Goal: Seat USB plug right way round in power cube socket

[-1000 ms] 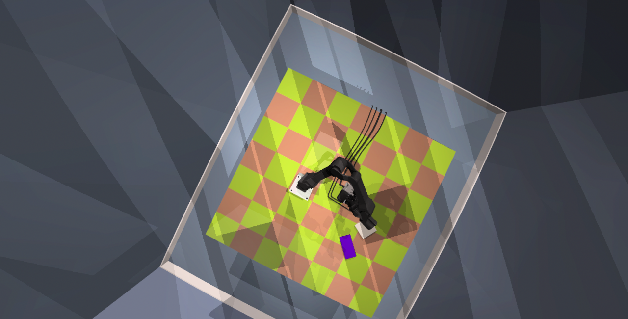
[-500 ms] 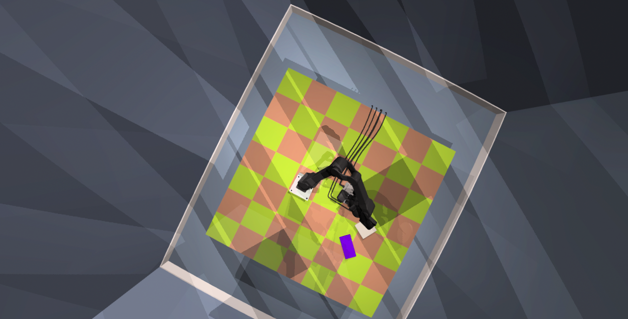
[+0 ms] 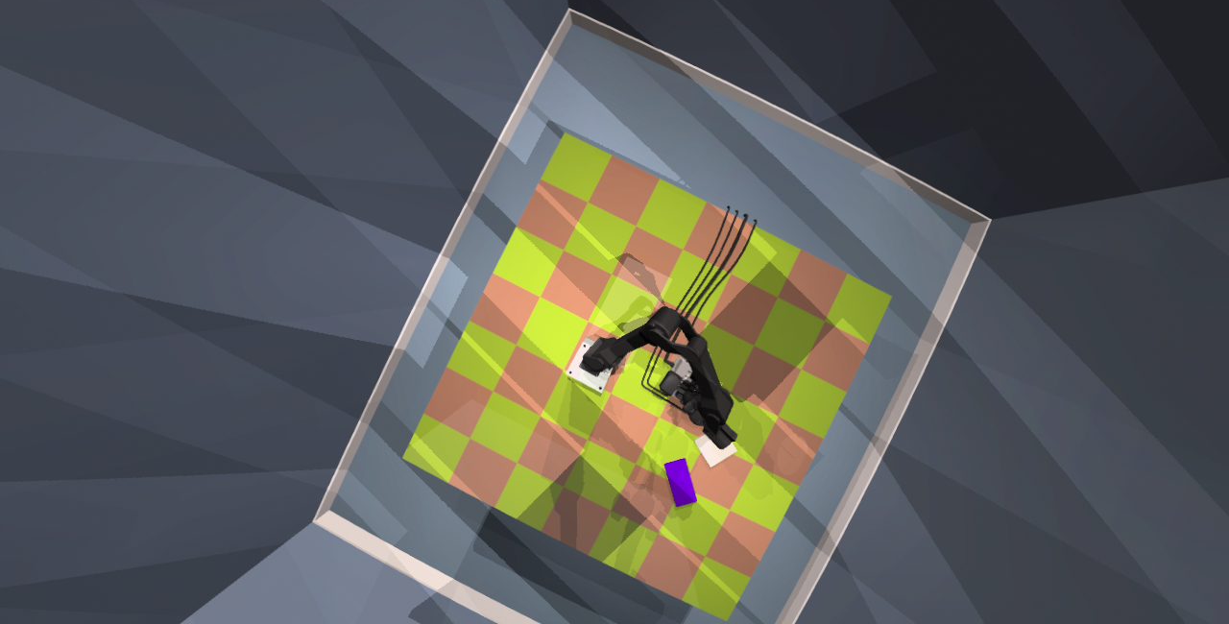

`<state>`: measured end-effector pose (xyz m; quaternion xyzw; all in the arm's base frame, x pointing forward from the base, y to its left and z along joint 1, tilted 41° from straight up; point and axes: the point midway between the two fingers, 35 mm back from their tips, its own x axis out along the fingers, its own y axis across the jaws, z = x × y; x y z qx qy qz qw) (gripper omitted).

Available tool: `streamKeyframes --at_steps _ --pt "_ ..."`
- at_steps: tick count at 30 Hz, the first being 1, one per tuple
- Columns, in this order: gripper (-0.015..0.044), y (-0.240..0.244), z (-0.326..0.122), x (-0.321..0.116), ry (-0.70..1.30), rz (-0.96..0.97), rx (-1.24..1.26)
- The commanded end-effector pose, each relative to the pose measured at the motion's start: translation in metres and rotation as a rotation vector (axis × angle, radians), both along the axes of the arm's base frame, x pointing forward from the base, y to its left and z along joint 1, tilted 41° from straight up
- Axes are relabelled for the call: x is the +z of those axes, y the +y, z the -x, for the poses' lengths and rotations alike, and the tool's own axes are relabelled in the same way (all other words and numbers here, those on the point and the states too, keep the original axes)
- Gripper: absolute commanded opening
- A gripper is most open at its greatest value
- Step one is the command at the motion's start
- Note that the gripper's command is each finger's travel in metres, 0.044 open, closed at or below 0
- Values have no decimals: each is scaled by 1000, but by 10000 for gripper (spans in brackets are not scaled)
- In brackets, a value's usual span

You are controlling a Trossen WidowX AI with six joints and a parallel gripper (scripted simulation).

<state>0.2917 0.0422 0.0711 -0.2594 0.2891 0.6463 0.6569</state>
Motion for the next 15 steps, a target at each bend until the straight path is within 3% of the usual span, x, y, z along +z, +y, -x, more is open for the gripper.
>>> streamKeyframes --at_steps 1,15 --pt "0 1 0 0 -6 -6 4" --pt "0 3 0 -1 -7 -18 4"
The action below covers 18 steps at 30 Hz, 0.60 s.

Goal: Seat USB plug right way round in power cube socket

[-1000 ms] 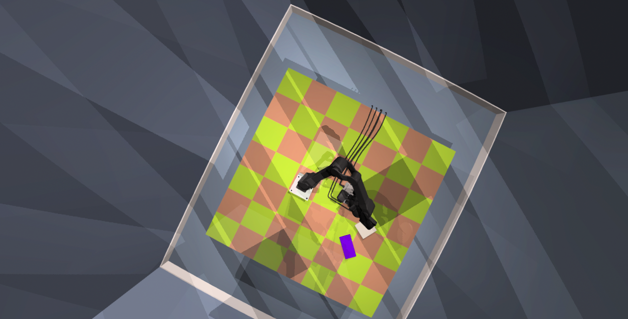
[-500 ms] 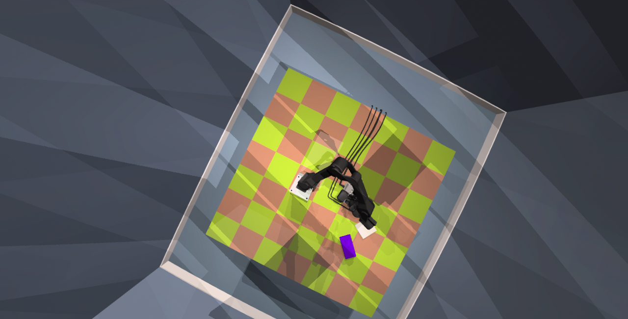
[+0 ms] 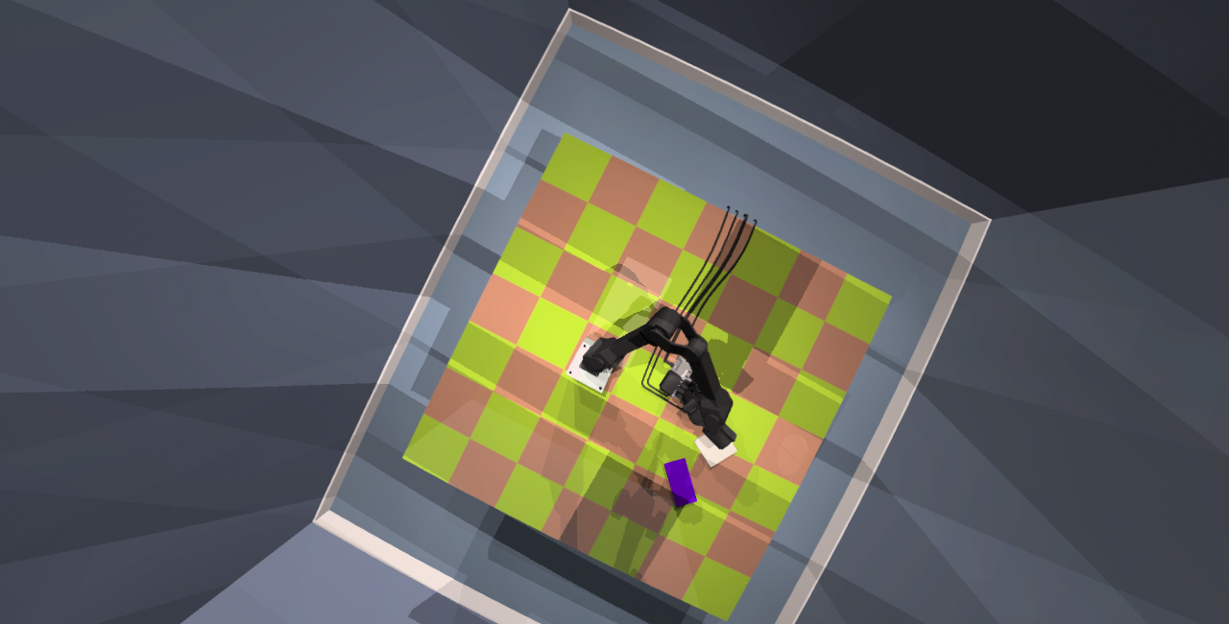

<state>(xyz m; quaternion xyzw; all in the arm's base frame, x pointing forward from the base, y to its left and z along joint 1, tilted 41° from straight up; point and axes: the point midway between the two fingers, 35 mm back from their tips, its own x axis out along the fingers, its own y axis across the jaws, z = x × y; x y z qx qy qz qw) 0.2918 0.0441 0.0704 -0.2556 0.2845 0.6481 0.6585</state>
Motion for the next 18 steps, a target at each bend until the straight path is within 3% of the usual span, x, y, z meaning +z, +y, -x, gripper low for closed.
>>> streamKeyframes --at_steps 1,18 --pt "0 1 0 0 -6 -6 4" --pt "0 3 0 -1 -7 -20 4"
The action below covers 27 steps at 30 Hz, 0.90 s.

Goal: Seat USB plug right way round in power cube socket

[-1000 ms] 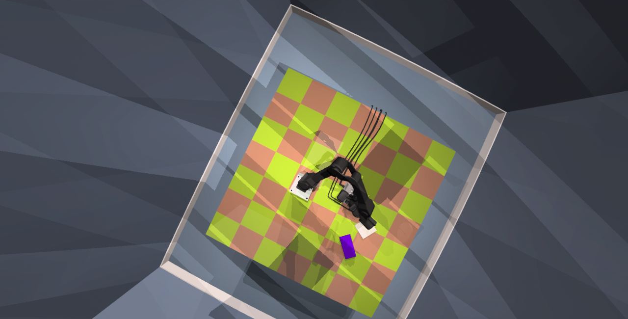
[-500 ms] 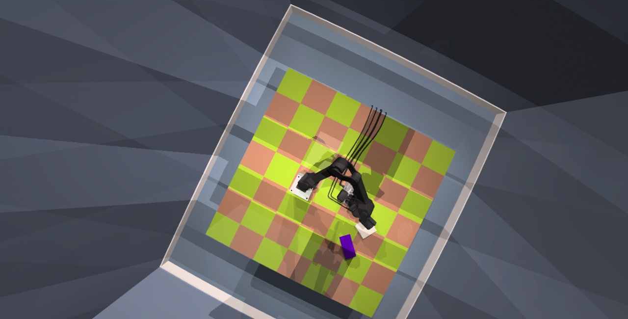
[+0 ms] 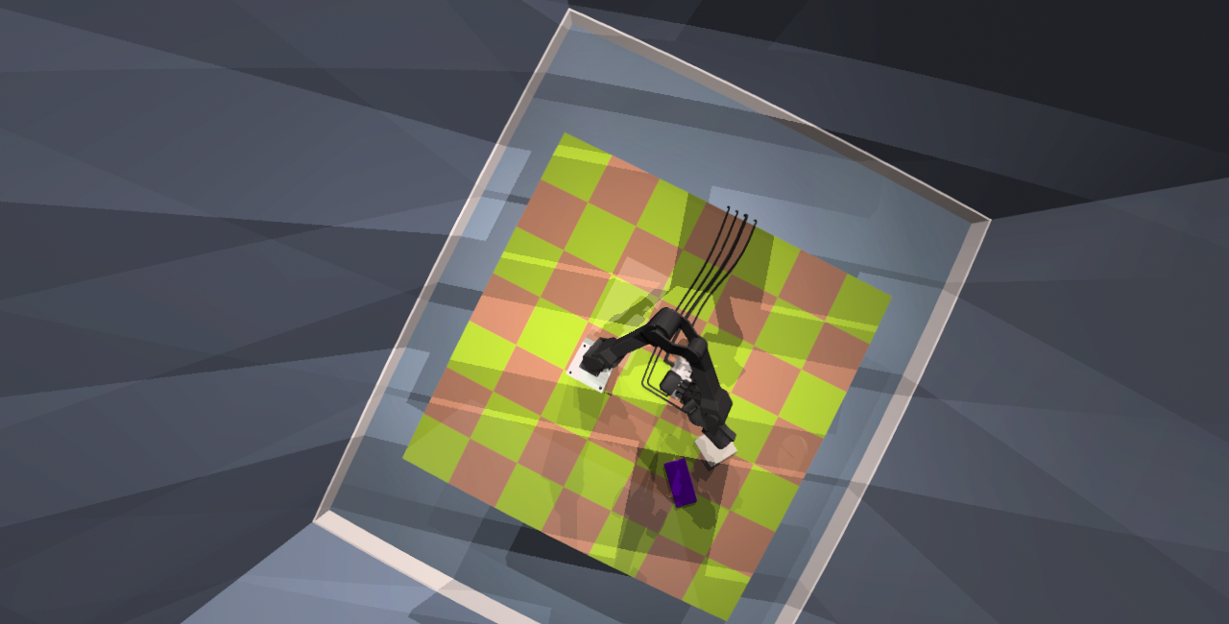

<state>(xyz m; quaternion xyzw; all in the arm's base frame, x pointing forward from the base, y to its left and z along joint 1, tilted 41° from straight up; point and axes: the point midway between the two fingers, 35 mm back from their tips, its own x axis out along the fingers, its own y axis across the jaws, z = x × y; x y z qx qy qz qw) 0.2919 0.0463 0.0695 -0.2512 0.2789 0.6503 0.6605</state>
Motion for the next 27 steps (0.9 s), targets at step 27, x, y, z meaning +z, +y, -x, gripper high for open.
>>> streamKeyframes --at_steps 27 --pt "0 3 0 -3 -6 -5 3"
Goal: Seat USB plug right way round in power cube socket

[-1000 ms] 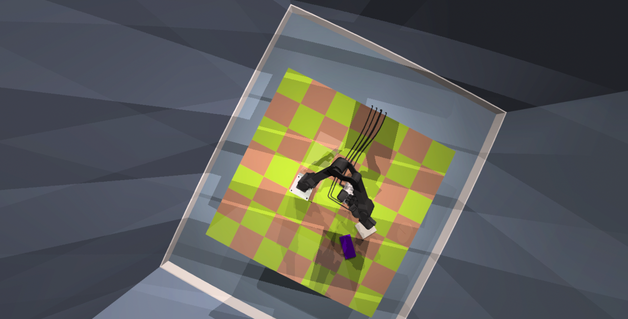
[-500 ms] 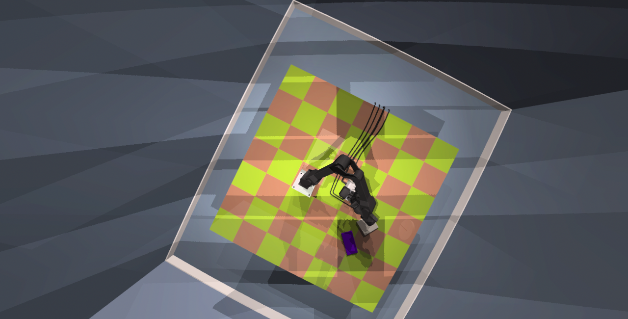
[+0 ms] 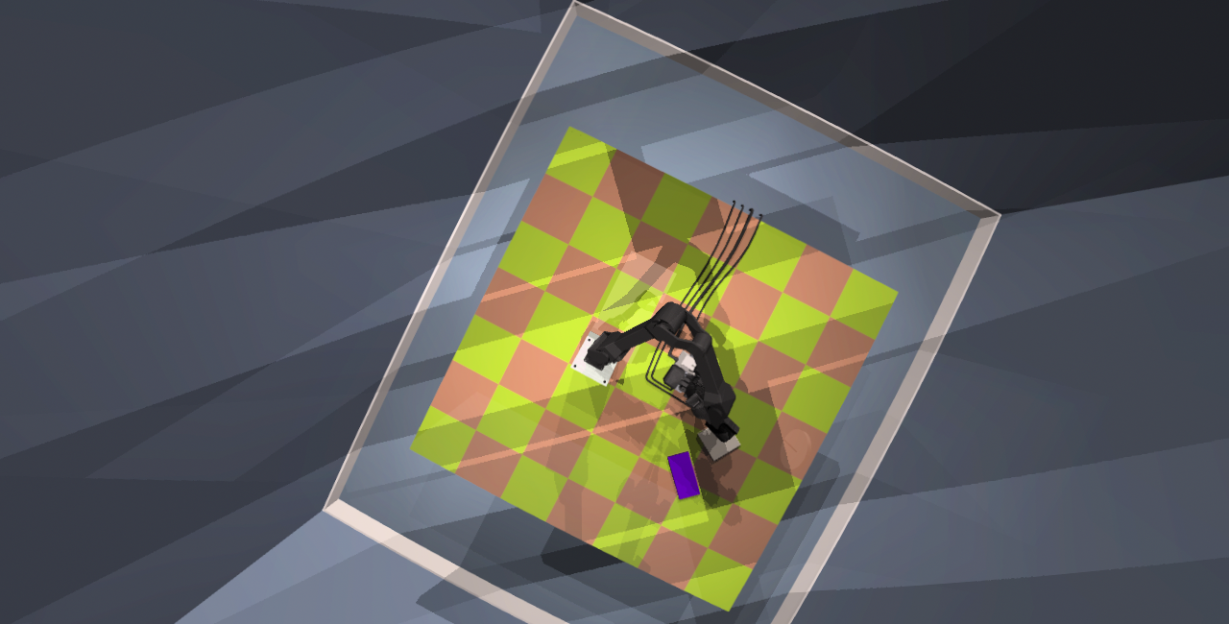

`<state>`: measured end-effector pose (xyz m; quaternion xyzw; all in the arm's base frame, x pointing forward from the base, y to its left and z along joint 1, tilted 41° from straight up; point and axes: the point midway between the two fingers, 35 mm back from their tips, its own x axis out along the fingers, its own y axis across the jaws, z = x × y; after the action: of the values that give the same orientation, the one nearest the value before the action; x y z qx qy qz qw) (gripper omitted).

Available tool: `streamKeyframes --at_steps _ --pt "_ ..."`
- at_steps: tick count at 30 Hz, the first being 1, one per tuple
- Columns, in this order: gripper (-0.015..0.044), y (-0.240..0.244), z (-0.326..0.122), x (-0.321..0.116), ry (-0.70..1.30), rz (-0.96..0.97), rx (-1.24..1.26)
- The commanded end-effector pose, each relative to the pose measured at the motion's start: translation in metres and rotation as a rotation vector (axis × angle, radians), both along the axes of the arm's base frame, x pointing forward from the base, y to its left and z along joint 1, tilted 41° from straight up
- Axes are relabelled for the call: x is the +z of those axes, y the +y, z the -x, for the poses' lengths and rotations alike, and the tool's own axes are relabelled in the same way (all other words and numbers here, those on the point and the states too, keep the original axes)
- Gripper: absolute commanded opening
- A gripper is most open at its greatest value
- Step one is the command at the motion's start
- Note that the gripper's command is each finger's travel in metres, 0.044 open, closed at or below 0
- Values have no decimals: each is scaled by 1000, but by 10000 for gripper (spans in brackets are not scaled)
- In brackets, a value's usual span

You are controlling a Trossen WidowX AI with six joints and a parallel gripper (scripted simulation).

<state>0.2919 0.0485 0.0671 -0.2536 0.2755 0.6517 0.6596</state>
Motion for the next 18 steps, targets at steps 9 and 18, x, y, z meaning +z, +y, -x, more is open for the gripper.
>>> streamKeyframes --at_steps 9,18 --pt "0 1 0 -1 1 -4 -3" --pt "0 2 0 -2 1 -4 -3"
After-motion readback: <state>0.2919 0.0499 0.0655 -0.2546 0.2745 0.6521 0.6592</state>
